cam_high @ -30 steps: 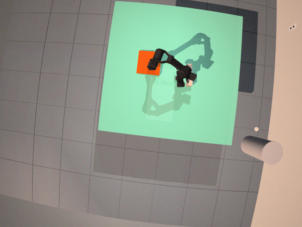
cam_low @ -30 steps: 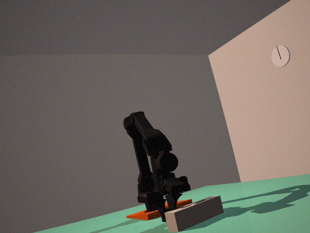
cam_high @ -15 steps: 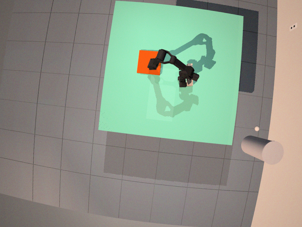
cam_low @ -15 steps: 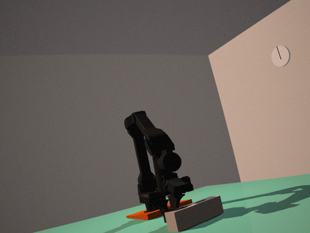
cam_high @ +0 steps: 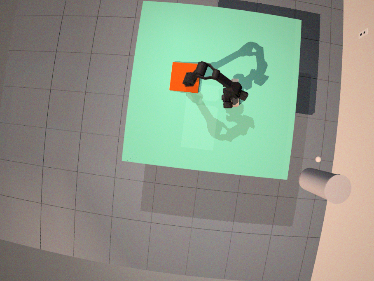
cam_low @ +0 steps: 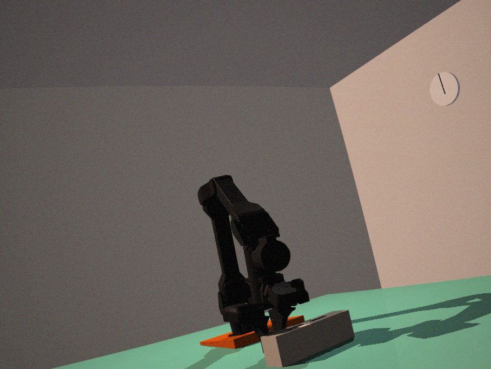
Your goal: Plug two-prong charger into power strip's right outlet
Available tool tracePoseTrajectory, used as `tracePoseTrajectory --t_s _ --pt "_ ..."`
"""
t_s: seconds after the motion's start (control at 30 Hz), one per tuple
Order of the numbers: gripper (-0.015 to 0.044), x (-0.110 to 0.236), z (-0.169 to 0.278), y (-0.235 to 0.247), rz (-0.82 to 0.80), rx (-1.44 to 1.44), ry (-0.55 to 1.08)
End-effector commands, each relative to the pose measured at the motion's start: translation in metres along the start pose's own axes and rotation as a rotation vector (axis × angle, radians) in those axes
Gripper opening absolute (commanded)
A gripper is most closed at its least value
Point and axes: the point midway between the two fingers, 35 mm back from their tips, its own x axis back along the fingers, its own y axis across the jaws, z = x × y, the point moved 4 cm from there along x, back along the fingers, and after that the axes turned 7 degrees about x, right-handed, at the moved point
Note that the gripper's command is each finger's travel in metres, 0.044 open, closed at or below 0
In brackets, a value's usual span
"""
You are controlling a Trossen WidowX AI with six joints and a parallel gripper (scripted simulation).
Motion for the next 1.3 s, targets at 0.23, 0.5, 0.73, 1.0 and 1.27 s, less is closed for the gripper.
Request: tracePoseTrajectory --t_s 0.23,0.5,0.73,1.0,1.27 --pt "0.0 0.0004 -0.0022 -0.0002 0.0 -0.006 0.0" --pt "0.0 0.0008 -0.0046 -0.0005 0.0 -0.006 0.0" --pt "0.0 0.0011 -0.0065 -0.0008 0.0 -0.006 0.0" --pt "0.0 0.0014 -0.0085 -0.001 0.0 -0.006 0.0" --pt "0.0 0.0013 -0.0085 -0.001 0.0 -0.006 0.0"
